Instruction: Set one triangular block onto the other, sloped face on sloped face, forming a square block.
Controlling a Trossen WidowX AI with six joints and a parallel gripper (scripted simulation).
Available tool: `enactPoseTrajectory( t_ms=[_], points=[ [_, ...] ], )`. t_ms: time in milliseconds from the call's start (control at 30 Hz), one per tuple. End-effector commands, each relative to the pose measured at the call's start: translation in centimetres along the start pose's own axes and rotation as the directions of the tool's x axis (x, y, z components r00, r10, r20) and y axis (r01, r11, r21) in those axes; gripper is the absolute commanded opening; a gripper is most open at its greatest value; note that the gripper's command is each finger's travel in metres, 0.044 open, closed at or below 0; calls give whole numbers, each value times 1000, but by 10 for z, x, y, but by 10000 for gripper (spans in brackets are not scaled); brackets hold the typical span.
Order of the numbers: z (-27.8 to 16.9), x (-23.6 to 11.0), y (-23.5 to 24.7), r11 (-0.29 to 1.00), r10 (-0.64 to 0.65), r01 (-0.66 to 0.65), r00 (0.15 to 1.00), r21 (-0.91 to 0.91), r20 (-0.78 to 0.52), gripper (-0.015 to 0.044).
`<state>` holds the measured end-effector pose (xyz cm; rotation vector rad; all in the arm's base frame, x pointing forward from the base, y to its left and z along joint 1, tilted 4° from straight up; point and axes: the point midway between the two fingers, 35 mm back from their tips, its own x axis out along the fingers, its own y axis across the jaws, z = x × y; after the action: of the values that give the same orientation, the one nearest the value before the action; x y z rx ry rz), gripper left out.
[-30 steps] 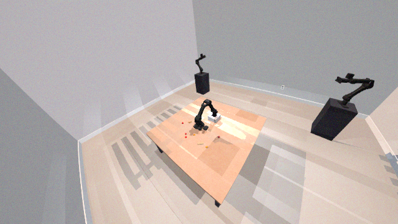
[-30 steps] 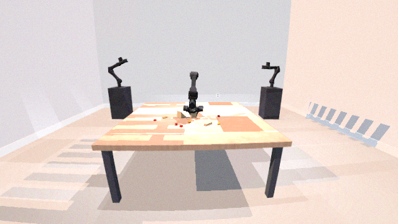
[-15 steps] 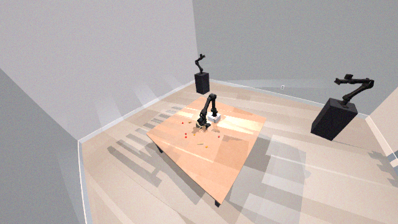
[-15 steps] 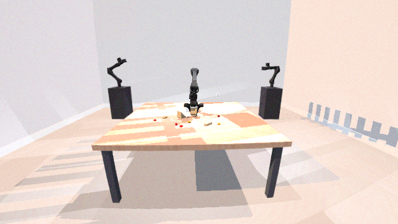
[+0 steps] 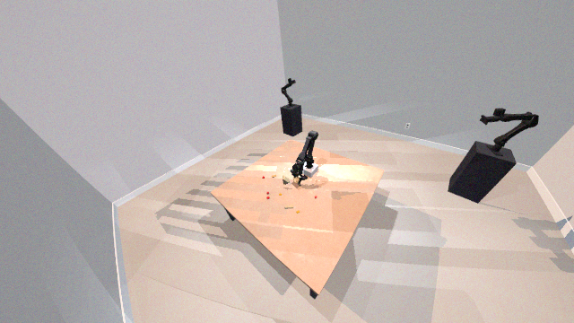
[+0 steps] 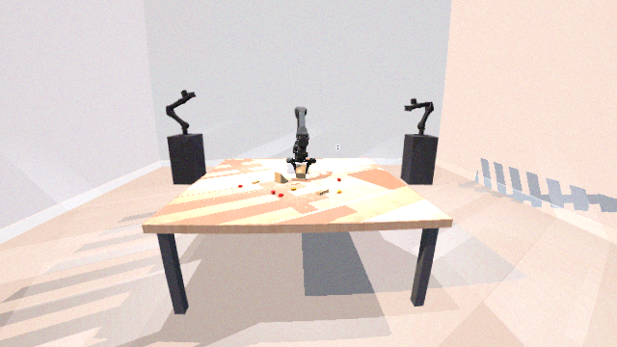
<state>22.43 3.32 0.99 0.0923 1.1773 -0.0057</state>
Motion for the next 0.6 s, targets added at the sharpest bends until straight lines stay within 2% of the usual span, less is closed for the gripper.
enactPoseTrajectory(
  t_ms=[0,400,433,567],
  points=[
    [-7,-2,0,1000,-3,3,995,4,99,0],
    [-28,-6,0,1000,-2,1,929,3,370,0],
    [-25,-5,0,1000,-2,3,950,-4,314,26],
    [-25,-5,0,1000,-2,3,950,-4,314,131]
  ],
)
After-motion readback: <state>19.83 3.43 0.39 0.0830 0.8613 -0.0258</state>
